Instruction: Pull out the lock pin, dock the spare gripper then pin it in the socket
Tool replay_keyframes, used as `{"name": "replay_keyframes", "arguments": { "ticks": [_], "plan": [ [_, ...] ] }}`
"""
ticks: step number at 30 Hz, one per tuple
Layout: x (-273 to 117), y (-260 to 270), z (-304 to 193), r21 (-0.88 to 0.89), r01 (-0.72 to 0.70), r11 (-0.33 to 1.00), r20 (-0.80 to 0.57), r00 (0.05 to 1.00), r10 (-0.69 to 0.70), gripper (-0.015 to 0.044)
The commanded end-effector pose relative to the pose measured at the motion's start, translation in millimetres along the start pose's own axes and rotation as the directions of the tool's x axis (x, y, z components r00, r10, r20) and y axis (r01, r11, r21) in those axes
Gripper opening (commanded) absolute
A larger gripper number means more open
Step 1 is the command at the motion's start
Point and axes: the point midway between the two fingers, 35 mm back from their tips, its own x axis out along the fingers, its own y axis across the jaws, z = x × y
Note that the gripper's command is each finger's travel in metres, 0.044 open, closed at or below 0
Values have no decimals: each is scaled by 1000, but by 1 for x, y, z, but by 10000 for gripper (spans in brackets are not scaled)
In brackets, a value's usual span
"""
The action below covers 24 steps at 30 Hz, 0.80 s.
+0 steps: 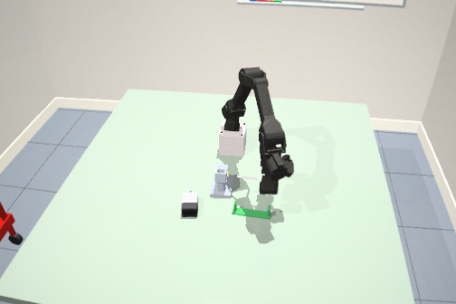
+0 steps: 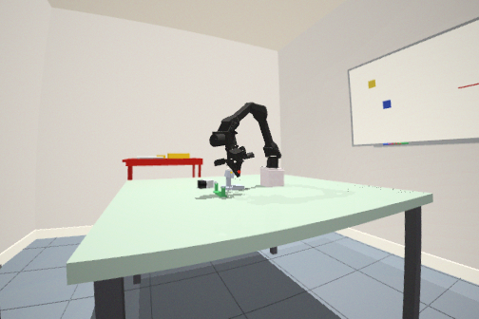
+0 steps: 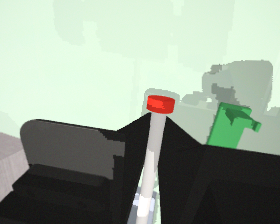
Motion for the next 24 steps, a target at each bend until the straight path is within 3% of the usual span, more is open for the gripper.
{"name": "replay_keyframes", "arguments": {
  "ticks": [1, 24],
  "plan": [
    [-6, -10, 7, 6, 11, 1000, 10, 1000, -11, 0],
    [-15, -60, 35, 35, 18, 999, 16, 1000, -19, 0]
  ]
}}
